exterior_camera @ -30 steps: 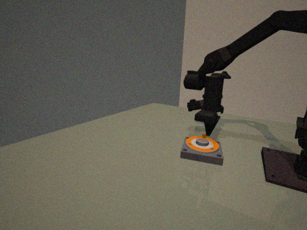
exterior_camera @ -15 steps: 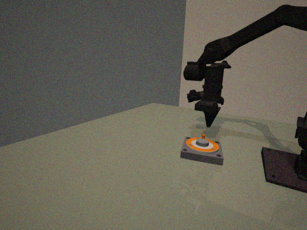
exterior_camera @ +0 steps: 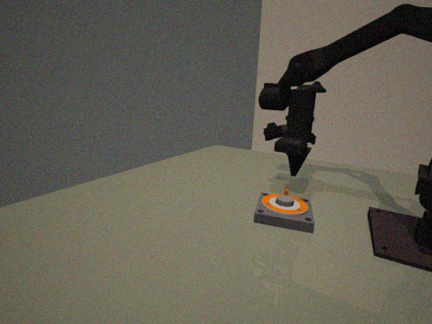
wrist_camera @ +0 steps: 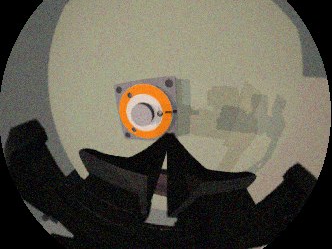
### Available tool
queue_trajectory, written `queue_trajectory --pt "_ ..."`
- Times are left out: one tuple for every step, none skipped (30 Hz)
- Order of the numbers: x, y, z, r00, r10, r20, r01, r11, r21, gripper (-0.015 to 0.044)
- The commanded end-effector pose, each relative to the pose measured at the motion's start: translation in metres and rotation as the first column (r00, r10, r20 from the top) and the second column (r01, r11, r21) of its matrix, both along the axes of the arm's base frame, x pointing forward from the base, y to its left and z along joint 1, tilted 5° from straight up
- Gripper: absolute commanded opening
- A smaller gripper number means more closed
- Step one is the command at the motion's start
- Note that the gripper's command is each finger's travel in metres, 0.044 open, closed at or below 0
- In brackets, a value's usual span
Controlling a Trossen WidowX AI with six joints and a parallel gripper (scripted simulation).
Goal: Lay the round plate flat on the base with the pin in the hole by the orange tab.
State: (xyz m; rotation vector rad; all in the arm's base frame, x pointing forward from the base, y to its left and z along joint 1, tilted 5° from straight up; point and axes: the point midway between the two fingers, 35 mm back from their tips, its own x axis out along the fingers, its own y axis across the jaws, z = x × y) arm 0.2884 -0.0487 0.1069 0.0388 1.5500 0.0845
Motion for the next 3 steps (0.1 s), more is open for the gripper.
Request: queue_trajectory --pt "0.0002 0.0000 -0.0001 1.000 0.000 0.002 0.000 1.000 0.000 0.0000" --pt "0.0002 0.0000 -0.0001 1.000 0.000 0.002 0.000 1.000 0.000 0.0000" --pt "0.0002 0.0000 -0.0001 1.000 0.000 0.002 0.000 1.000 0.000 0.0000"
